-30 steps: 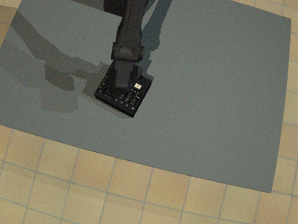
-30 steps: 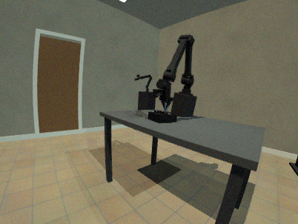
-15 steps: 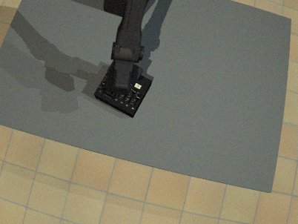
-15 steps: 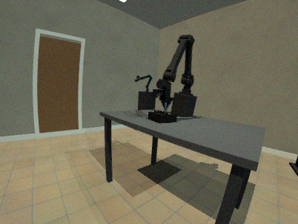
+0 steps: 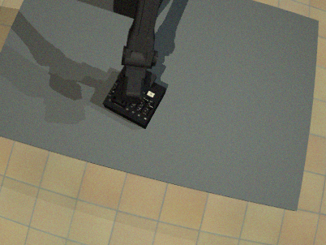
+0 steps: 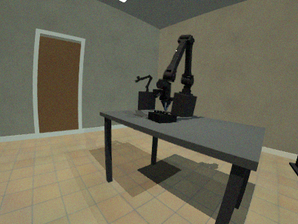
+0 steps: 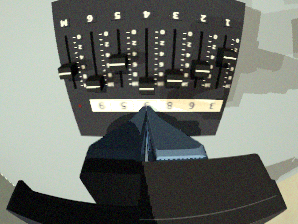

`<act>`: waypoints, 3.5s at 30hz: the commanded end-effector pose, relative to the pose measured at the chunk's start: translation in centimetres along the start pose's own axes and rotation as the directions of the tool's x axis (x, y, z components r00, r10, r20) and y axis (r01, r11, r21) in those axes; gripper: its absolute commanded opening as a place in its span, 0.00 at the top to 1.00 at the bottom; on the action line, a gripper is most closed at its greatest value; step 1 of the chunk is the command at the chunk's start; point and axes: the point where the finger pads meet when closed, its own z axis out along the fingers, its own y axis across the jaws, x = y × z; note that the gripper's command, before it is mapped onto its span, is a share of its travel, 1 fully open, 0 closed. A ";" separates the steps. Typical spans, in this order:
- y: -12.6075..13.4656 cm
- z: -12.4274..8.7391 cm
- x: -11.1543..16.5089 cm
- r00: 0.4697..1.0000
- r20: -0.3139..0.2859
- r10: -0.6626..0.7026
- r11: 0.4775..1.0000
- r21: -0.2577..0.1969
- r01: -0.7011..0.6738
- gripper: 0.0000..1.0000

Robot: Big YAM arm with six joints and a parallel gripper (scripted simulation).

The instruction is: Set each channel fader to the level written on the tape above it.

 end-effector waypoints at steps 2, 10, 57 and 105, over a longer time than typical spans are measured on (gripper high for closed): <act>0.5 -0.4 -0.3 1.000 0.023 -0.003 1.000 -0.006 0.003 1.00; 0.6 -0.9 -0.4 0.999 0.040 -0.001 1.000 -0.013 0.001 1.00; 0.6 -0.9 -0.1 0.999 0.035 -0.002 1.000 -0.011 0.002 1.00; 1.0 -1.2 -0.9 0.999 0.043 -0.005 1.000 -0.015 0.005 1.00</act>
